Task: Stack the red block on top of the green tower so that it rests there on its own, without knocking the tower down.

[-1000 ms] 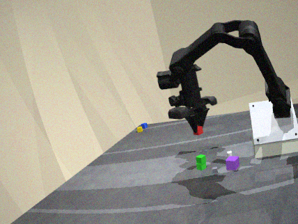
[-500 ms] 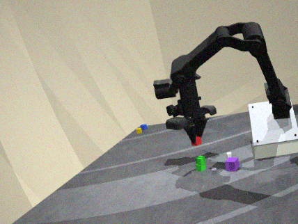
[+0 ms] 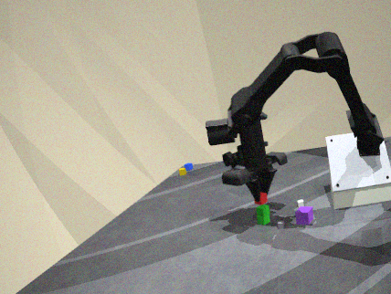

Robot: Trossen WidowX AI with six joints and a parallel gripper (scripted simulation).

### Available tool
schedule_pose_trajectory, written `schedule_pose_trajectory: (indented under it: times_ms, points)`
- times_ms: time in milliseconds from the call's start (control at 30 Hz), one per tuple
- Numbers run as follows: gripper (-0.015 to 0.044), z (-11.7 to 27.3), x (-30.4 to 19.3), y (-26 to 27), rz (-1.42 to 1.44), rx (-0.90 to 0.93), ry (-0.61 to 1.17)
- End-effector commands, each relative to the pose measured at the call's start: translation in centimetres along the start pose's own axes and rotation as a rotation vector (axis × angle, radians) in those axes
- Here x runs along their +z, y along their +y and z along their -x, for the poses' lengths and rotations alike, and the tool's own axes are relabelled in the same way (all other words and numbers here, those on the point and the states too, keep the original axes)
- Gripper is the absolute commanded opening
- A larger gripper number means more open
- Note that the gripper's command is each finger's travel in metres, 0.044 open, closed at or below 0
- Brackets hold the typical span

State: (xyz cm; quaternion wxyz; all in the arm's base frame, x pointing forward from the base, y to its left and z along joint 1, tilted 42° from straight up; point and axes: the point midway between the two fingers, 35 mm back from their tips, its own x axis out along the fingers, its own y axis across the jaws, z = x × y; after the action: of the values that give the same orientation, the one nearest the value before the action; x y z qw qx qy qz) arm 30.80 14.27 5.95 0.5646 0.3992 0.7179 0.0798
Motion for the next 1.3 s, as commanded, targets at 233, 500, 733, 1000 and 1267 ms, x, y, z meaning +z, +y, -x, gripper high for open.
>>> schedule_pose_trajectory:
  times_ms: [233,500,733,1000,1267]
  points:
    - [0.0,-1.16,-0.17,-0.22,-0.008,-0.001,0.008]
    - [0.0,-1.16,-0.17,-0.22,-0.008,-0.001,0.008]
    - [0.0,-1.22,-0.17,-0.22,-0.008,-0.001,0.008]
    - [0.0,-1.14,-0.16,-0.22,-0.008,-0.002,0.008]
    - [0.0158,-1.15,-0.14,-0.26,-0.008,-0.004,0.007]
